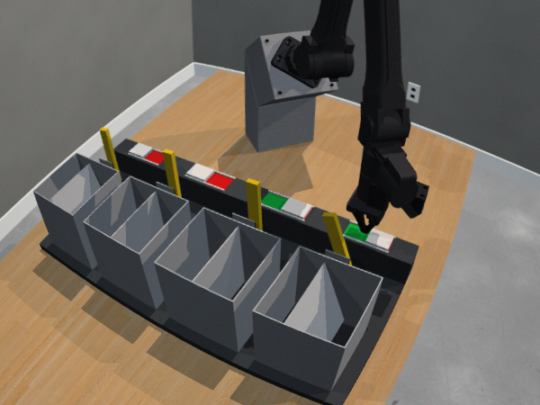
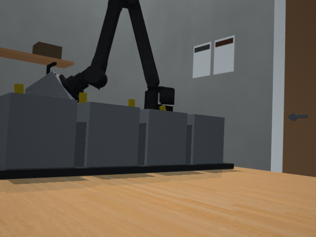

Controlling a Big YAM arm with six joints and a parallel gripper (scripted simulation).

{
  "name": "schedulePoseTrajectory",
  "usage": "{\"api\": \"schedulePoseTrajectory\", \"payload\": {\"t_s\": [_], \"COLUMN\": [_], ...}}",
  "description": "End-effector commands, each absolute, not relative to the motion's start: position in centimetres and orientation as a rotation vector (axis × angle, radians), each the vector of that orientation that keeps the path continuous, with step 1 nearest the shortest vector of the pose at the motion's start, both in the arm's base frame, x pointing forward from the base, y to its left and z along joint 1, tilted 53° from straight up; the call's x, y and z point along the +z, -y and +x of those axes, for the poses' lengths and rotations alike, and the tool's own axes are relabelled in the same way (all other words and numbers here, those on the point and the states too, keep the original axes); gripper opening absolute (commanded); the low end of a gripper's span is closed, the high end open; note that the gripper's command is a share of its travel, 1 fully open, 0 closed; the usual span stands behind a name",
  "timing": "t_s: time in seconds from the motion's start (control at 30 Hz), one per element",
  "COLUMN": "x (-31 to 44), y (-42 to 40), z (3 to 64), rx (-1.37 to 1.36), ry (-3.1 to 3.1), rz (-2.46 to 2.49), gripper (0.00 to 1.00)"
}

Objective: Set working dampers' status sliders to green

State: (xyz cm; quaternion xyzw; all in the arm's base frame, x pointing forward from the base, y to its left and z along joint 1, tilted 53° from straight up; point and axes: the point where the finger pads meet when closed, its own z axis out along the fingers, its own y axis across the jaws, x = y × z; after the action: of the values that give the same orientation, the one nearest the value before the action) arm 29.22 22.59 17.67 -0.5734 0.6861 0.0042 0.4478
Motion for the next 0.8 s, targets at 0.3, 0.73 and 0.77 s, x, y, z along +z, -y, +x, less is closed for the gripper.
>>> {"api": "schedulePoseTrajectory", "payload": {"t_s": [0.3,0.73,0.77], "x": [20.6,20.8,20.8], "y": [-20.9,-20.8,-20.8], "z": [27.8,27.6,27.6], "rx": [-0.001,0.004,0.004], "ry": [-1.677,-1.689,-1.689], "rz": [-1.403,-1.415,-1.414], "gripper": [0.0,0.0,0.0]}}
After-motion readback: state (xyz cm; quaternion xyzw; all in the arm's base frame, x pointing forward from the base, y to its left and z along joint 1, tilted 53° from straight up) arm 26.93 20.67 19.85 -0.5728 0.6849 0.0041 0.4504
